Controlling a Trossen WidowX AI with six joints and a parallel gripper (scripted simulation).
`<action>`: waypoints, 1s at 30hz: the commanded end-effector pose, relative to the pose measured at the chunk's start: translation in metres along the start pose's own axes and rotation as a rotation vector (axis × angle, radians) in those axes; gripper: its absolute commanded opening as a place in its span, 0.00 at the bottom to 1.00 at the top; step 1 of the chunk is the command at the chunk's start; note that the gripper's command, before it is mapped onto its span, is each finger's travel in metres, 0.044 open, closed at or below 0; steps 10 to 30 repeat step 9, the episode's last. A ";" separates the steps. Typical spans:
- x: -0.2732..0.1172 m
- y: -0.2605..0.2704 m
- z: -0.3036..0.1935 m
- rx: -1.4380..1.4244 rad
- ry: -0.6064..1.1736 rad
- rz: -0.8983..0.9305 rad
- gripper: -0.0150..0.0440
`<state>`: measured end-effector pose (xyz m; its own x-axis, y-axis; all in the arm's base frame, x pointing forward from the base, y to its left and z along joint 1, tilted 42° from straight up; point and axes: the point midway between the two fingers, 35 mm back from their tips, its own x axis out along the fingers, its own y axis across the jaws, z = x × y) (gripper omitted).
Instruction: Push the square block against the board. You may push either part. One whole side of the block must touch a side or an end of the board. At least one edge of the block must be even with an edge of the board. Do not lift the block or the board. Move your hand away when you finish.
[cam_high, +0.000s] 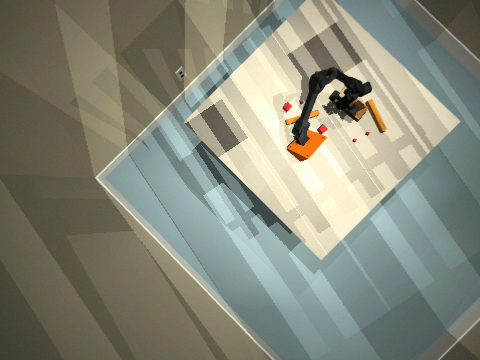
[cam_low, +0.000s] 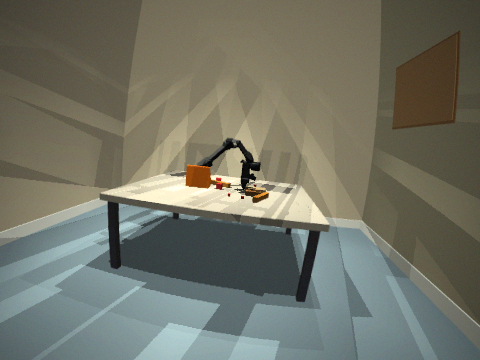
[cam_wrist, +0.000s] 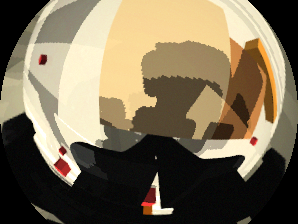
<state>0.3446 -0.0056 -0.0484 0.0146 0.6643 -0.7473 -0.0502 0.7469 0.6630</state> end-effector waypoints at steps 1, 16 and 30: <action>0.000 0.000 0.007 0.000 -0.006 0.002 0.25; 0.000 0.000 -0.003 0.000 -0.006 0.002 0.25; 0.000 0.000 -0.003 0.000 -0.006 0.002 0.25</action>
